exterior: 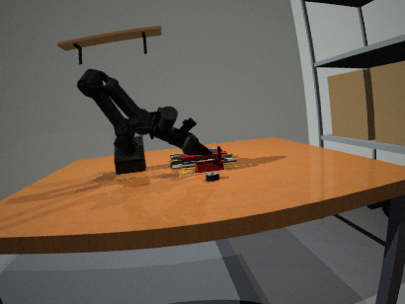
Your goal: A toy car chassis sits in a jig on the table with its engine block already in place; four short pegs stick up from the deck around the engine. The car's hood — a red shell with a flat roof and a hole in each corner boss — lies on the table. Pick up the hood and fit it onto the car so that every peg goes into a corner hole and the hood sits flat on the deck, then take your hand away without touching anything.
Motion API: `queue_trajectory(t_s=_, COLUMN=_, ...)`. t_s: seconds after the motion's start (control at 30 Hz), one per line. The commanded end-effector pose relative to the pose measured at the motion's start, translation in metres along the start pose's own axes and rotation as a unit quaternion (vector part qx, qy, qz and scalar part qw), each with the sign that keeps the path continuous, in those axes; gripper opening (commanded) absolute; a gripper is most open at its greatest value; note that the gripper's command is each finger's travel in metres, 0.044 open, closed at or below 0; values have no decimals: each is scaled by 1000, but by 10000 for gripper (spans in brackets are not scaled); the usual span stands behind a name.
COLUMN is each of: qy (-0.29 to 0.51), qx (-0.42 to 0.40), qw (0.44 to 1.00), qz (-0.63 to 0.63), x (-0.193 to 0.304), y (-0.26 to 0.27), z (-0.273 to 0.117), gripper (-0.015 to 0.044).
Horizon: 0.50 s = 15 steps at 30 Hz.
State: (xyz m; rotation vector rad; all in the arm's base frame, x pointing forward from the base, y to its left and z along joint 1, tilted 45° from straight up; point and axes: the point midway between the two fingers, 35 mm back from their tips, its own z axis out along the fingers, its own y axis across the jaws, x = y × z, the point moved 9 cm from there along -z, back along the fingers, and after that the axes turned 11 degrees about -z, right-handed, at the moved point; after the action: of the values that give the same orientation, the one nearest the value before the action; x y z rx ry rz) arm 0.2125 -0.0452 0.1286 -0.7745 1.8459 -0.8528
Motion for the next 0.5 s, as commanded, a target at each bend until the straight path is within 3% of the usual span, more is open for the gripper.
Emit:
queue_trajectory(t_s=0.0, qy=0, qx=-2, qw=1000, qz=-3, x=4, y=2, z=1, gripper=440)
queue_trajectory(t_s=0.47, qy=-1, qx=0, qw=1000, qz=-3, x=13, y=3, z=5, gripper=440)
